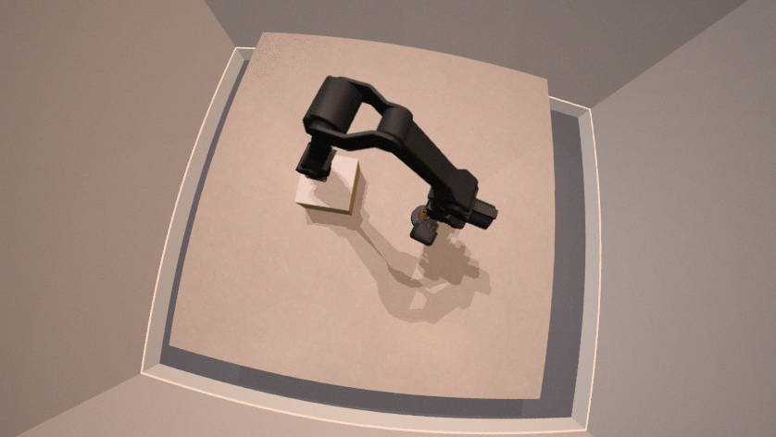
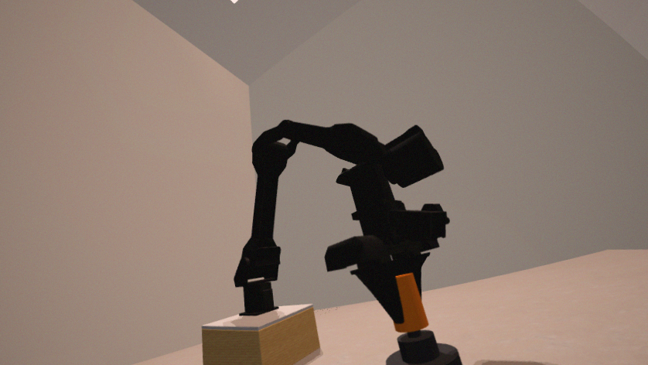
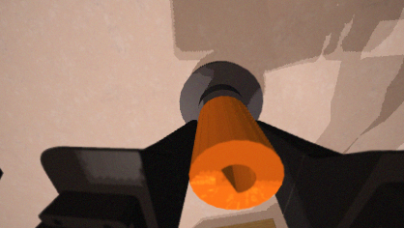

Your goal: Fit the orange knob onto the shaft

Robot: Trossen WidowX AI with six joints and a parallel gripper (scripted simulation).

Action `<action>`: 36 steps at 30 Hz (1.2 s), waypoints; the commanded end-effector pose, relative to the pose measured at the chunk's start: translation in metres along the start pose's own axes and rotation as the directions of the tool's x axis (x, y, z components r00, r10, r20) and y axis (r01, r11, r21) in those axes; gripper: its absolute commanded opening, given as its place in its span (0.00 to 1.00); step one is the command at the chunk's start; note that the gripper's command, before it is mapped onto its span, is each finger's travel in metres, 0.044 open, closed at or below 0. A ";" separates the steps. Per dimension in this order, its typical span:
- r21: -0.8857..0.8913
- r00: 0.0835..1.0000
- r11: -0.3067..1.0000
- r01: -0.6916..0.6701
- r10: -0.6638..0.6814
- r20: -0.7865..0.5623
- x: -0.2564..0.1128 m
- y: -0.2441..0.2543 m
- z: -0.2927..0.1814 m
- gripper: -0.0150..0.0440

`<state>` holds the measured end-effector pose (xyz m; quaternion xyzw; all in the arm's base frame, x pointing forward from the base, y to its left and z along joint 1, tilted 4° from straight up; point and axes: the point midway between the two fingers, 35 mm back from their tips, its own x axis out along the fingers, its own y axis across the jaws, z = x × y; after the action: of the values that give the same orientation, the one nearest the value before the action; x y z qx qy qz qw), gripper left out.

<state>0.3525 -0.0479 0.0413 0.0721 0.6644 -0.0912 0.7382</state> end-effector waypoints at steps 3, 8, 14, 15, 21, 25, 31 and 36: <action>-0.001 1.000 1.000 0.001 -0.001 -0.003 0.005 0.000 0.000 0.25; -0.001 1.000 1.000 0.001 -0.001 -0.003 0.008 0.000 0.001 0.25; -0.001 1.000 1.000 0.001 -0.001 -0.003 0.010 0.000 0.001 0.25; -0.001 1.000 1.000 0.001 -0.001 -0.003 0.010 0.000 0.001 0.25; 0.000 1.000 1.000 0.000 0.000 -0.003 0.008 0.000 0.001 0.25; 0.000 1.000 1.000 0.000 0.000 -0.003 0.008 0.000 0.001 0.39; 0.000 1.000 1.000 0.000 0.000 -0.003 0.008 0.000 0.001 0.65; 0.000 1.000 1.000 0.000 0.000 -0.003 0.008 0.000 0.001 0.88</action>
<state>0.3538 -0.0481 0.0328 0.0723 0.6658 -0.0913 0.7370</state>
